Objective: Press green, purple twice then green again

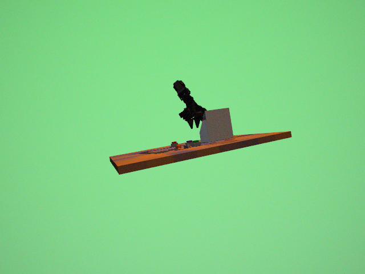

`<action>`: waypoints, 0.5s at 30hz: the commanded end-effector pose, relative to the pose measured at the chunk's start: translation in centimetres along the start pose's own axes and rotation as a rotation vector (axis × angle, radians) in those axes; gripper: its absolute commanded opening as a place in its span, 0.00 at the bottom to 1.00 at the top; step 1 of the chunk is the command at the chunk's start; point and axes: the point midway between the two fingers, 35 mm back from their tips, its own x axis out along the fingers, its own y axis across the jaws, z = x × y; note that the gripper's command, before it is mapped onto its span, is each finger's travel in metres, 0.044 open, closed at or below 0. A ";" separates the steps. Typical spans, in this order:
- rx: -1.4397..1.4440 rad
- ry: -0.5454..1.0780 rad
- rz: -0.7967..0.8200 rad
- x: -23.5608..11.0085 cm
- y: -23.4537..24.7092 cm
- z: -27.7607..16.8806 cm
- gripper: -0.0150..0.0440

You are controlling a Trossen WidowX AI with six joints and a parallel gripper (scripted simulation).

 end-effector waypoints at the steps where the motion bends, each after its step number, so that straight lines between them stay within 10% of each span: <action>1: 0.034 -0.021 -0.002 -0.4 -0.1 0.5 0.93; 15: 0.035 -0.022 -0.006 5.9 -0.2 0.6 0.40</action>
